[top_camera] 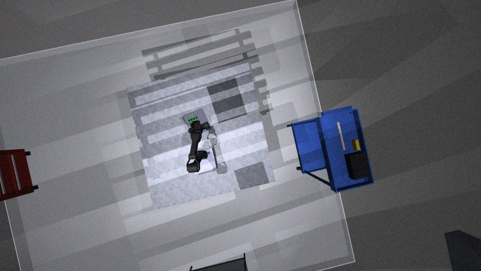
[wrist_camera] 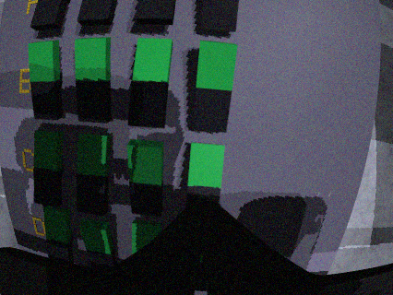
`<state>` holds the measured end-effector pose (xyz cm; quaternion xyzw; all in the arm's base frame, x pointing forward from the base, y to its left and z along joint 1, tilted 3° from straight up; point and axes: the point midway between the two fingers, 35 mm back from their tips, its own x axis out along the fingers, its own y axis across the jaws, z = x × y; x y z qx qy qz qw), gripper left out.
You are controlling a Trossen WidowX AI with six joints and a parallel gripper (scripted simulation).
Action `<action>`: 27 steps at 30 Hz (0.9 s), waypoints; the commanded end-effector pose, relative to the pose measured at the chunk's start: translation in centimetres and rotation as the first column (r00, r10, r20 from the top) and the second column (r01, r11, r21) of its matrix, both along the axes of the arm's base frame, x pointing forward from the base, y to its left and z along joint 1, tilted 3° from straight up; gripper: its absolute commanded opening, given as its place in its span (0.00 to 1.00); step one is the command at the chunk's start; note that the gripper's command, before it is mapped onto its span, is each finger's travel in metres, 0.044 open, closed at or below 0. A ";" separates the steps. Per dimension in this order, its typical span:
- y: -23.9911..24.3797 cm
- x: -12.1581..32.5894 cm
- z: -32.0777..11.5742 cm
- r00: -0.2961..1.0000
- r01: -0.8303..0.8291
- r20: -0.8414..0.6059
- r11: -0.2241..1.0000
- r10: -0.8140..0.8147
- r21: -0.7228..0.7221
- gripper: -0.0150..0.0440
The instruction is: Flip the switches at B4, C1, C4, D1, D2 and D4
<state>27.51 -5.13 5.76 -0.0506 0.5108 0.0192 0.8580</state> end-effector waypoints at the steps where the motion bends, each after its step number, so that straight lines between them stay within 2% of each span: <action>1: 0.0 -0.1 -0.2 1.000 0.003 -0.003 1.000 -0.003 0.001 0.25; 27: 0.0 0.1 -0.5 1.000 0.003 -0.003 1.000 -0.003 0.001 0.25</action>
